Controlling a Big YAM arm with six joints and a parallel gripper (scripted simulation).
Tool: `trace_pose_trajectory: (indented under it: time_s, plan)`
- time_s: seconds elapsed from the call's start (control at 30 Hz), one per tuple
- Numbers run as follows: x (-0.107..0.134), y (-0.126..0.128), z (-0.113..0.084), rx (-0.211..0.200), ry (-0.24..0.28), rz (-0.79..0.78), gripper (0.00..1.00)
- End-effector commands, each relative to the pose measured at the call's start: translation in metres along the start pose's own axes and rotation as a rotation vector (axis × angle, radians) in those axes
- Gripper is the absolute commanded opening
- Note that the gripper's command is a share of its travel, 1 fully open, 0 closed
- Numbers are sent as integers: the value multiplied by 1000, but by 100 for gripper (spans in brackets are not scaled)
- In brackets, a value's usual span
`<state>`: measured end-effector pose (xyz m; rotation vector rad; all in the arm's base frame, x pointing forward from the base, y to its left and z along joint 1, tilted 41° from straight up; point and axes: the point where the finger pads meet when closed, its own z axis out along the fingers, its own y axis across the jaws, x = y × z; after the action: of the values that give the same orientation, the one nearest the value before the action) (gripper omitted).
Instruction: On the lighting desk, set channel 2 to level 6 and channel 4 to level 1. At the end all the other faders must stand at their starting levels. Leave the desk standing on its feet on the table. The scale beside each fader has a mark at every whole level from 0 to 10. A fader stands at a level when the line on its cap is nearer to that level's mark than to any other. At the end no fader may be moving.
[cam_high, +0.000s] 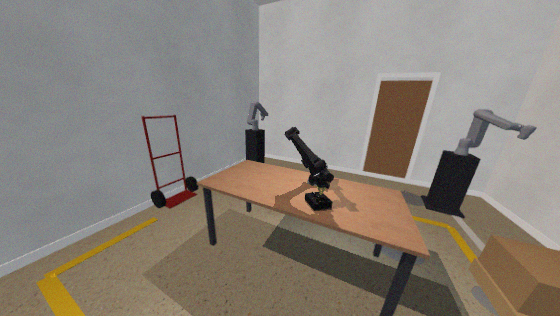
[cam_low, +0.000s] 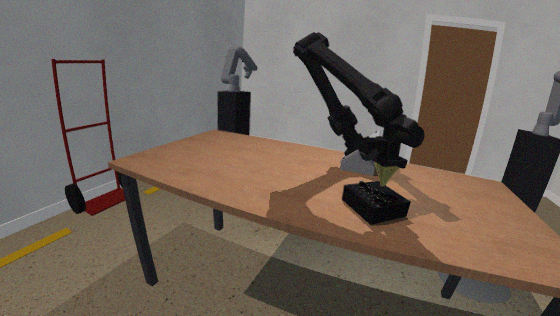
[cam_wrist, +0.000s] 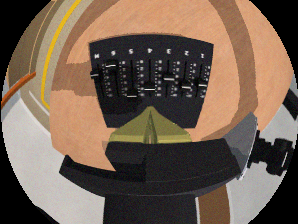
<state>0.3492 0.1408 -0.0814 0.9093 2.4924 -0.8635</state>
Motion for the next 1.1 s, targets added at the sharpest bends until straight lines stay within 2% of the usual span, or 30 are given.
trace_pose_trajectory:
  time_s: [0.0,1.07]
  plan:
    - [2,9,1,-6,0,16,0]
    - [3,12,-1,-12,-2,15,0]
